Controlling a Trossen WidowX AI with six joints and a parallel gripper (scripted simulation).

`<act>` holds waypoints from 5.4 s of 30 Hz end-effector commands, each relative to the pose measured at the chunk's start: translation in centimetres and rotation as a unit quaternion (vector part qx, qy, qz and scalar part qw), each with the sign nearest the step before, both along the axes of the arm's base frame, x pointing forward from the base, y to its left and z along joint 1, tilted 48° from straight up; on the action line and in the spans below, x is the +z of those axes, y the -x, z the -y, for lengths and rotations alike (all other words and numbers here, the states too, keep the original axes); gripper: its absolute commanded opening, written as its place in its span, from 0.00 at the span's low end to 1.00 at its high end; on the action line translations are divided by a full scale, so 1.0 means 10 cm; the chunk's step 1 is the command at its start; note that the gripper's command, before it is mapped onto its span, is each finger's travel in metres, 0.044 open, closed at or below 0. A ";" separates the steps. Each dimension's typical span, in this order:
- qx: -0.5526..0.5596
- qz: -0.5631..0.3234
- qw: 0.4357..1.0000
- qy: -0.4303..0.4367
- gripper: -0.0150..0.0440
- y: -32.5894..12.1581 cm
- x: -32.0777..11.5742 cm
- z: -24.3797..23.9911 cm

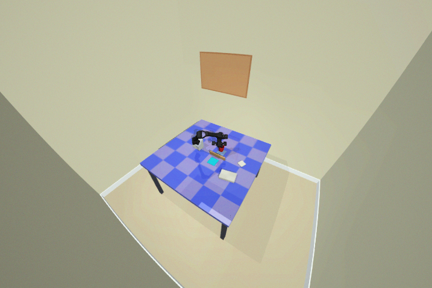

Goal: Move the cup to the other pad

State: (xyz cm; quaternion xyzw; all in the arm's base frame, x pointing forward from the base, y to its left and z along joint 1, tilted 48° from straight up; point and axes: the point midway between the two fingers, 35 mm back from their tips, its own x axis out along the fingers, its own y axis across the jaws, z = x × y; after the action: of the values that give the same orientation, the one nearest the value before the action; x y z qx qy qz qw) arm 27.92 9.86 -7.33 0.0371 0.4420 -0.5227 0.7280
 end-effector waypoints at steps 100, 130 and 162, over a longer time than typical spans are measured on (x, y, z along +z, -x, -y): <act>0.000 0.002 1.000 0.003 0.25 -0.17 1.48 0.86; 0.000 0.002 1.000 0.004 0.25 -0.20 1.52 1.23; 0.000 0.002 1.000 0.005 0.25 -0.22 1.24 1.56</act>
State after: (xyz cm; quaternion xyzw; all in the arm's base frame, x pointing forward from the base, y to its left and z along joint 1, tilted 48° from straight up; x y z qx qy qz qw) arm 30.14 -5.40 5.25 0.0380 0.4372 -0.5254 0.7290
